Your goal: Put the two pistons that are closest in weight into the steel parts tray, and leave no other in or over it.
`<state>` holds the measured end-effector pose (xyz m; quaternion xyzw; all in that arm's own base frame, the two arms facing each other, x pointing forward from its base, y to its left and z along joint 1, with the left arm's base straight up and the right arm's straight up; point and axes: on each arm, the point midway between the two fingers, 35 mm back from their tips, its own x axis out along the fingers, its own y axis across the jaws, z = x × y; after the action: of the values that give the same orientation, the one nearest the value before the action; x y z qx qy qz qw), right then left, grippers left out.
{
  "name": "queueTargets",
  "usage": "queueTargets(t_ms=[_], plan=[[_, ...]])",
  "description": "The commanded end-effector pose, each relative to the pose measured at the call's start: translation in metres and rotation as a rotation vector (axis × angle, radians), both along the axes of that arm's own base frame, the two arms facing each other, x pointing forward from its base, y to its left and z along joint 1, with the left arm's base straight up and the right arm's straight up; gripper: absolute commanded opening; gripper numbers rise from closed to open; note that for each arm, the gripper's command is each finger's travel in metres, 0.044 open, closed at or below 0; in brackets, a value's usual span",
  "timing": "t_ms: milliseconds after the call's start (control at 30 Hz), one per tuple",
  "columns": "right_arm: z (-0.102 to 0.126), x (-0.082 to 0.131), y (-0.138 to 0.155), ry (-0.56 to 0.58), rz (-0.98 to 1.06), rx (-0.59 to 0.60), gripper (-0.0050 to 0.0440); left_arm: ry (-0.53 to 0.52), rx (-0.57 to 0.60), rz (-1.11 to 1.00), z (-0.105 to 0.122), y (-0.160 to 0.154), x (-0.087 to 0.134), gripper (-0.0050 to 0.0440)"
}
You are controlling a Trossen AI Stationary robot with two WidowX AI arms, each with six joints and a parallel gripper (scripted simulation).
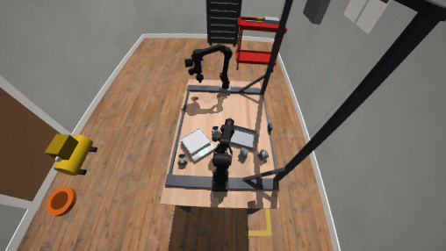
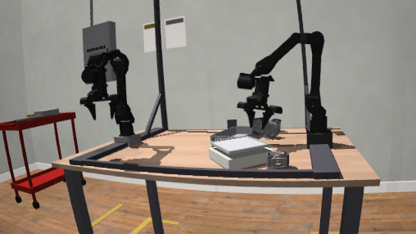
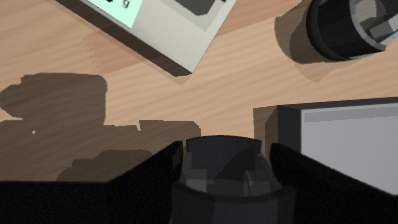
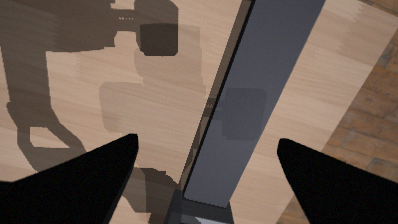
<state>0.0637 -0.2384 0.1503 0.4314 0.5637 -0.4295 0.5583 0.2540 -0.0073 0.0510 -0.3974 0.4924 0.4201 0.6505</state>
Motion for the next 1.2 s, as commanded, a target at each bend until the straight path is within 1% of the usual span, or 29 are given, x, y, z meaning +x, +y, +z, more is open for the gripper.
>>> queueTargets(t_ms=[0, 433, 600, 767, 833, 867, 933, 1167], plan=[[0.008, 0.001, -0.005, -0.011, -0.001, -0.030, 0.0400, -0.065, -0.009, 0.000, 0.024, -0.001, 0.011, 0.0158], [0.008, 0.001, -0.005, -0.011, -0.001, -0.030, 0.0400, -0.067, -0.009, -0.002, 0.044, -0.001, 0.011, 0.0158], [0.008, 0.001, -0.005, -0.011, -0.001, -0.030, 0.0400, -0.073, -0.009, -0.007, 0.048, -0.001, 0.011, 0.0158], [0.008, 0.001, -0.005, -0.011, -0.001, -0.030, 0.0400, -0.030, -0.022, -0.131, 0.056, 0.024, 0.009, 0.0158], [0.008, 0.001, -0.005, -0.011, -0.001, -0.030, 0.0400, -0.030, -0.022, -0.131, 0.056, 0.024, 0.009, 0.0158], [0.008, 0.001, -0.005, -0.011, -0.001, -0.030, 0.0400, -0.021, -0.024, -0.156, 0.057, 0.029, 0.008, 0.0158], [0.008, 0.001, -0.005, -0.011, -0.001, -0.030, 0.0400, 0.016, -0.031, -0.206, 0.056, 0.038, 0.007, 0.0158], [0.008, 0.001, -0.005, -0.011, -0.001, -0.030, 0.0400, 0.078, -0.051, -0.380, 0.067, 0.072, 0.004, 0.0158]])
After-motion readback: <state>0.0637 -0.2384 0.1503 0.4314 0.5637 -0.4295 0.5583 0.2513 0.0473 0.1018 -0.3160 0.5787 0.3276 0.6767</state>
